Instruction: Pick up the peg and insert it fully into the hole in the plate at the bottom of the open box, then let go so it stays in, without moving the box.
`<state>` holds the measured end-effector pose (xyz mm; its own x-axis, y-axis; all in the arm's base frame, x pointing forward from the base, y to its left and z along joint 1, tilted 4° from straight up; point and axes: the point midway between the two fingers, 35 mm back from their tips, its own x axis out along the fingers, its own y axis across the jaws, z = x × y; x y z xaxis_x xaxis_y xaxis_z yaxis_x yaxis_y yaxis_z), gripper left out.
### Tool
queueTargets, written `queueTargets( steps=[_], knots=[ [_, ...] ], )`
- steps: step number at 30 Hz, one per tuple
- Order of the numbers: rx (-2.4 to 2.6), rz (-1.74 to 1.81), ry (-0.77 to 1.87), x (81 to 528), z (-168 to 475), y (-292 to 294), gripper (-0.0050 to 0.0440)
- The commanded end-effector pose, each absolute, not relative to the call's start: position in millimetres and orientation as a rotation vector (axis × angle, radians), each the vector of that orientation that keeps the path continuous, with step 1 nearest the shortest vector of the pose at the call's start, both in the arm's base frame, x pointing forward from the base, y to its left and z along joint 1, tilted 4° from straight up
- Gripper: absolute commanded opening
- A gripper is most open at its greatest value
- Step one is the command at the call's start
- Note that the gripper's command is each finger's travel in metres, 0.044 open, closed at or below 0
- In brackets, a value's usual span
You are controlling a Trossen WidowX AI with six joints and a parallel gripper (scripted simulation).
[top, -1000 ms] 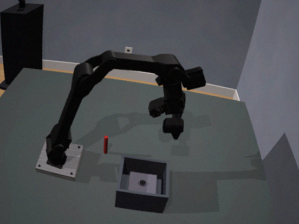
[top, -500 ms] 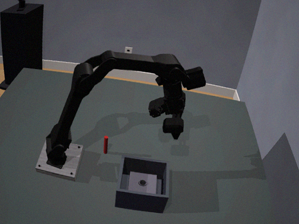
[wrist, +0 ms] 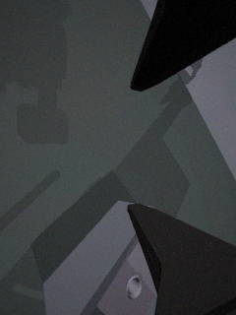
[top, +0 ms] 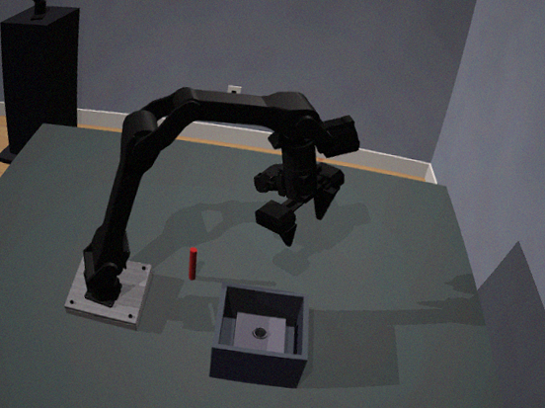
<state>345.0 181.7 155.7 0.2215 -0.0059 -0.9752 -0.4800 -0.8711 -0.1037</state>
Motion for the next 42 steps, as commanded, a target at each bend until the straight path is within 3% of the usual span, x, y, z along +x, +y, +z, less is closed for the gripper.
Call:
queueTargets(
  steps=[1,16,42],
  knots=[
    [-2.028,1.632,0.534,335,157,182,0.044],
    [-1.479,1.246,0.981,294,158,182,0.044],
    [-0.637,0.549,1.408,234,155,175,0.044]
  ],
)
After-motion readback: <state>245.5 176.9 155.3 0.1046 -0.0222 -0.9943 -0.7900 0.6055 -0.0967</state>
